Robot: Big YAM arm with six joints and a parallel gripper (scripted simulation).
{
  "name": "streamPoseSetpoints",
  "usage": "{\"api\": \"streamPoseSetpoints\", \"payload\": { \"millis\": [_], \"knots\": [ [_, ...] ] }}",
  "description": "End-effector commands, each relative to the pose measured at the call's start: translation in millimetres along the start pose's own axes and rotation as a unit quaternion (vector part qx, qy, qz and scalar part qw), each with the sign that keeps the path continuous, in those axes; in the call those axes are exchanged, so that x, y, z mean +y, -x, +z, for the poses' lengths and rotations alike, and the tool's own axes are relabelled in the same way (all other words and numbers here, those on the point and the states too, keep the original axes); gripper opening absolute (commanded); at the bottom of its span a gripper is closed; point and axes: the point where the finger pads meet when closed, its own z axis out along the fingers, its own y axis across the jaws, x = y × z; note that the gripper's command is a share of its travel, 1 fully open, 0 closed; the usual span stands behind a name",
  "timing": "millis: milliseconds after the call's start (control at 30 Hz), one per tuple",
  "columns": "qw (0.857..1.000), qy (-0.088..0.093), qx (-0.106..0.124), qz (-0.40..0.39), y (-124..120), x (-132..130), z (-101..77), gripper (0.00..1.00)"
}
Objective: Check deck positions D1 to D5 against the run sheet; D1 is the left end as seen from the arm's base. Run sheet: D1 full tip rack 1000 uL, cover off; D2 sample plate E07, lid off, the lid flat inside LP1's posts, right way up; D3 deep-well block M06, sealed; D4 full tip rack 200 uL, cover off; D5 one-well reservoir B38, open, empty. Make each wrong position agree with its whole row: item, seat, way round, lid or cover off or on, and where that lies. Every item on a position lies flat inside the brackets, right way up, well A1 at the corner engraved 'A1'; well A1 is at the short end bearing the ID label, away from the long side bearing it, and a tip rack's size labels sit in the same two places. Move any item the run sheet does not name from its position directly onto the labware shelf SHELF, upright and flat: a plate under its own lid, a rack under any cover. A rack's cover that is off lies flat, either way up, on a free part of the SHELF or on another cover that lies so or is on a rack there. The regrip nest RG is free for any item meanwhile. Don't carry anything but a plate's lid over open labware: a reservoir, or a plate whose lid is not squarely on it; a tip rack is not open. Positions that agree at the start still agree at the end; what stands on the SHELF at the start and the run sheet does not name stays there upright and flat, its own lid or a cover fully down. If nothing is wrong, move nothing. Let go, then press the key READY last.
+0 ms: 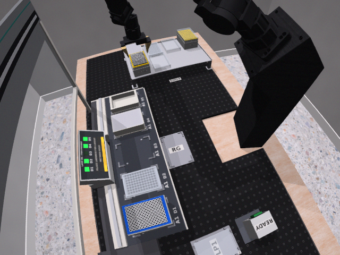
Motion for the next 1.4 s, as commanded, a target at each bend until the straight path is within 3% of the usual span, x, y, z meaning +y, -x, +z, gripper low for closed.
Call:
{"api": "streamPoseSetpoints", "payload": {
  "millis": [0,1367],
  "knots": [
    [1.000,0.004,-0.019,-0.004,14.0,4.4,-24.6,1.00],
    [1.000,0.004,-0.020,-0.006,12.1,4.8,-86.1,1.00]
  ]
}}
